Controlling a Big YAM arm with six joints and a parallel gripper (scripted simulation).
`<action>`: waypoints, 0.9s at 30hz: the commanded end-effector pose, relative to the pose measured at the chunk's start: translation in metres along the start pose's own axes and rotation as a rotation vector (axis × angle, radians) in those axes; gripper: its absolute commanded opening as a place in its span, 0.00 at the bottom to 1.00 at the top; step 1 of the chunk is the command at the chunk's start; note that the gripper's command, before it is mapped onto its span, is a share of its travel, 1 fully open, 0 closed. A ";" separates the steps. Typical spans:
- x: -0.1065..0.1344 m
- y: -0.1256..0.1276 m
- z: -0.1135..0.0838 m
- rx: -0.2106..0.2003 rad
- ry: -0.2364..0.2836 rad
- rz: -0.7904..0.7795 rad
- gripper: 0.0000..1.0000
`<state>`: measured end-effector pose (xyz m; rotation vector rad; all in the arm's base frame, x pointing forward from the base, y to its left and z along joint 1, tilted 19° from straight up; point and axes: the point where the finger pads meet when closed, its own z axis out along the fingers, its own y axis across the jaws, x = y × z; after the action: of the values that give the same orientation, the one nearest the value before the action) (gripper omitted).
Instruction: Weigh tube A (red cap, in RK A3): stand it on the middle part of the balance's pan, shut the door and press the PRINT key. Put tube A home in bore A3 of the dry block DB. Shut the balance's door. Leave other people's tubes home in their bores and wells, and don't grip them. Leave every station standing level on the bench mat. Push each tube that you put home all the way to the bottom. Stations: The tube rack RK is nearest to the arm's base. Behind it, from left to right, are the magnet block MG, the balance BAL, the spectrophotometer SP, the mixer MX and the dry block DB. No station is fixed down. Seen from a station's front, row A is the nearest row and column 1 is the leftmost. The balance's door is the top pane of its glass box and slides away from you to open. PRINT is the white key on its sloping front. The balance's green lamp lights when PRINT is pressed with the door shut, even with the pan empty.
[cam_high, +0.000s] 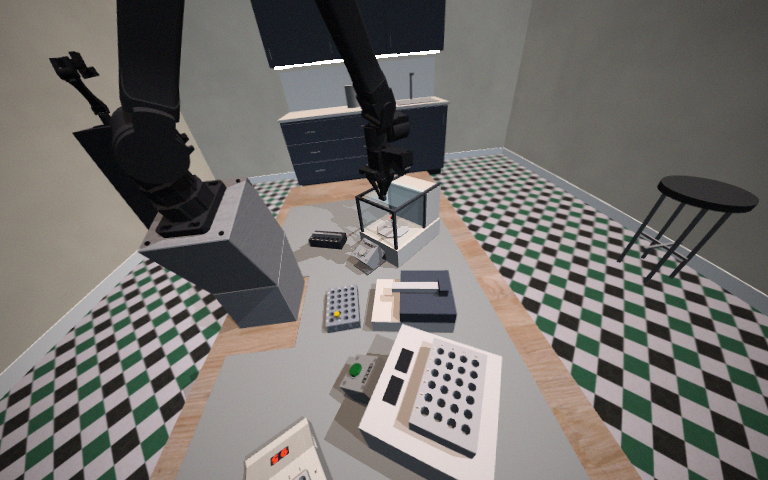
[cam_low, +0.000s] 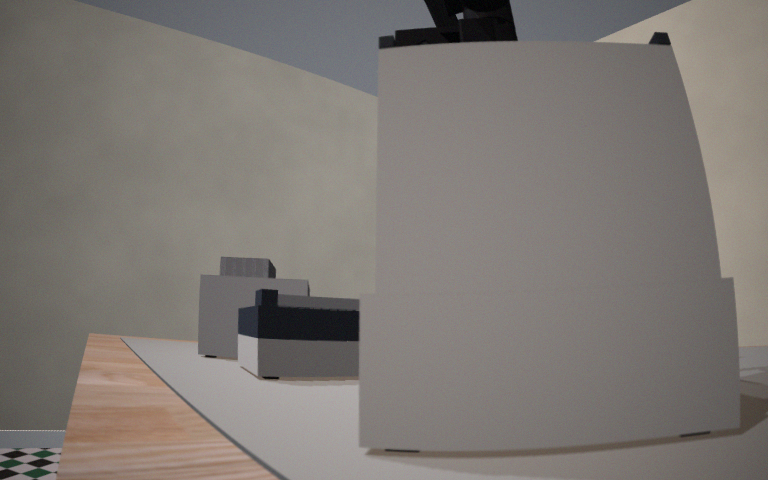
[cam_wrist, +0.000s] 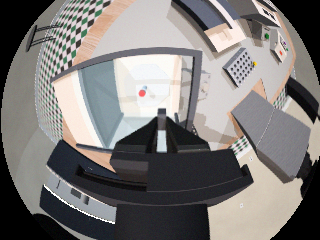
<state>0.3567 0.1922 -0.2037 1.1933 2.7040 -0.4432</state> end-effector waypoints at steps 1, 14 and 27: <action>-0.010 -0.003 -0.009 -0.017 -0.002 0.012 0.06; -0.010 -0.014 -0.009 -0.016 -0.002 0.012 0.06; -0.009 -0.025 -0.008 -0.007 -0.001 0.011 0.06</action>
<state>0.3414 0.1790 -0.1993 1.1933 2.7043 -0.4435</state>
